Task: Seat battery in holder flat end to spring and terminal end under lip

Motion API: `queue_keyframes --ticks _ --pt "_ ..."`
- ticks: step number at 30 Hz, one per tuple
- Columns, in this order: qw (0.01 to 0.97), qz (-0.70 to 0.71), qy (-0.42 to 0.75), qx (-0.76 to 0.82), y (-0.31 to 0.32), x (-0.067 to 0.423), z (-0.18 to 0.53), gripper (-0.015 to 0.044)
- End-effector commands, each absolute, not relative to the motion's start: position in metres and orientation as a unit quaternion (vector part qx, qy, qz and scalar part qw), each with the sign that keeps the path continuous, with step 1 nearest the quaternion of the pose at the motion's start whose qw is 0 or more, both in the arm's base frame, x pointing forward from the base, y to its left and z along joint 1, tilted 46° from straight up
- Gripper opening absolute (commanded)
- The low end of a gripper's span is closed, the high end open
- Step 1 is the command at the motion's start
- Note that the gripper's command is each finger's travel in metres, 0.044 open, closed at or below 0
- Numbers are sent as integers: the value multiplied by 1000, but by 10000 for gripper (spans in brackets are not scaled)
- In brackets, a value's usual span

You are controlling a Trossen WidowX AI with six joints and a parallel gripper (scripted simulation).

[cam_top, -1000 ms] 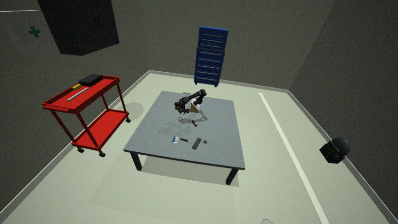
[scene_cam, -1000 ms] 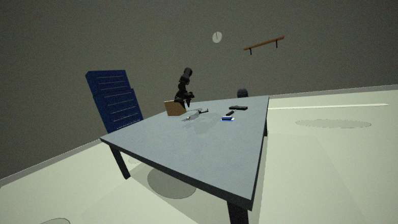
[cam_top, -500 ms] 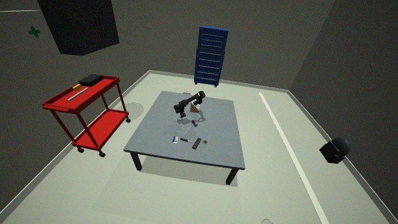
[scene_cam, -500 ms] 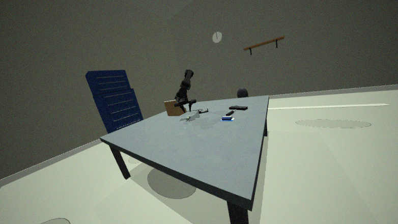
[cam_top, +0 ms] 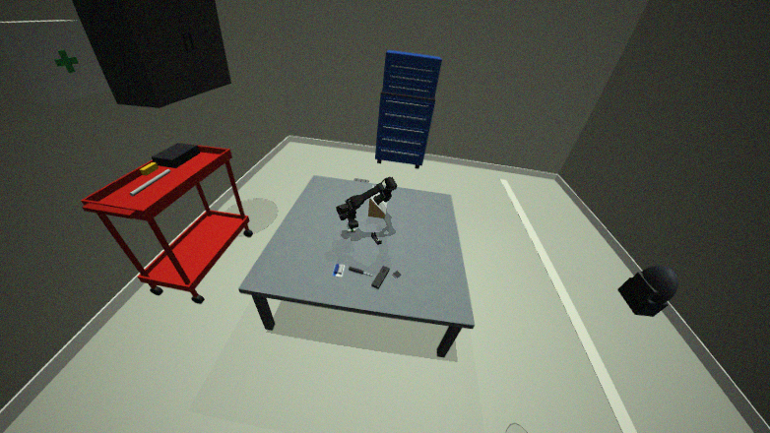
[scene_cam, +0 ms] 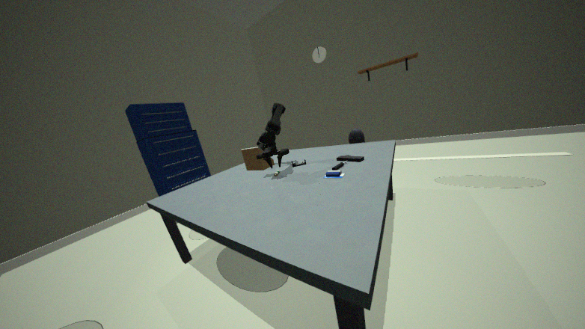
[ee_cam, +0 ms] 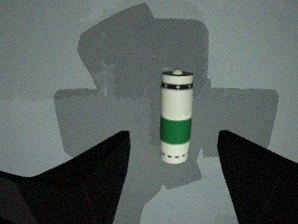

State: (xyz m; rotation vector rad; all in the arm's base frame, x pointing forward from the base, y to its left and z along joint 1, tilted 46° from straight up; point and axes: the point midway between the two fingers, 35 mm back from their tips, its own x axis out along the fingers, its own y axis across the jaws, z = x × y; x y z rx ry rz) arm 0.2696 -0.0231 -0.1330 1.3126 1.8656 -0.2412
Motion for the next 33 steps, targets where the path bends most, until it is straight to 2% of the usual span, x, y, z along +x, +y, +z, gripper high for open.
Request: queue_keyframes --ticks 1,24,28,33 --pt "403 -97 744 523 -16 265 -139 229" --pt "402 -96 745 524 9 259 -163 229" --pt "402 -96 745 524 9 259 -163 124" --pt "402 -96 745 524 9 259 -163 91"
